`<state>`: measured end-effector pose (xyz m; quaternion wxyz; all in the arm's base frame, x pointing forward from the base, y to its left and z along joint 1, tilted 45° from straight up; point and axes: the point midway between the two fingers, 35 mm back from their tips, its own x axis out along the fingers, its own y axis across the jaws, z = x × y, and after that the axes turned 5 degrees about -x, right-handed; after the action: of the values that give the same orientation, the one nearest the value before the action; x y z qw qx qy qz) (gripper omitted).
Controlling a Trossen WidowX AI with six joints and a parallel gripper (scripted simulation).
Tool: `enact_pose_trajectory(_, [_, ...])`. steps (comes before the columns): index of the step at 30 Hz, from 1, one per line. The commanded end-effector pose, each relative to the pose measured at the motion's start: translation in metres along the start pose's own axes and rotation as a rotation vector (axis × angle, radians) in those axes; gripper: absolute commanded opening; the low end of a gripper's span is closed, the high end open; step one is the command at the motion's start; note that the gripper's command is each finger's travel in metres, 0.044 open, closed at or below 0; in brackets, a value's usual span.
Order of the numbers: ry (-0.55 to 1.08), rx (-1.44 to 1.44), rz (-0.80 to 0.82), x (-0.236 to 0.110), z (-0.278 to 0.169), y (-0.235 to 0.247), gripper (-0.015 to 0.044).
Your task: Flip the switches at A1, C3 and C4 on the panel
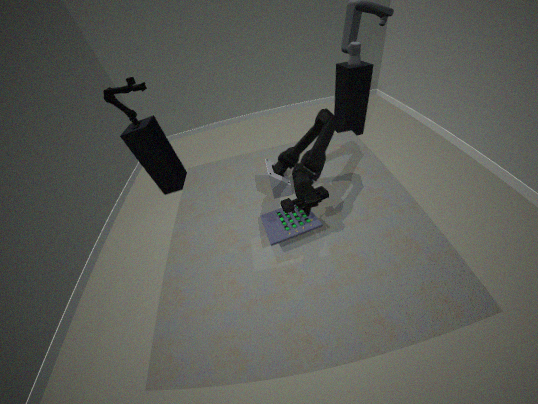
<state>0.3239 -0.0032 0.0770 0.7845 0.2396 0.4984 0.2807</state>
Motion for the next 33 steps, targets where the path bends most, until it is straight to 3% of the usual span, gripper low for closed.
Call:
enact_pose_trajectory(1, [0.005, 0.005, 0.0, 0.01, -0.001, 0.0, 0.0])
enact_pose_trajectory(33, [0.005, 0.005, 0.0, 0.024, -0.001, 0.0, 0.0])
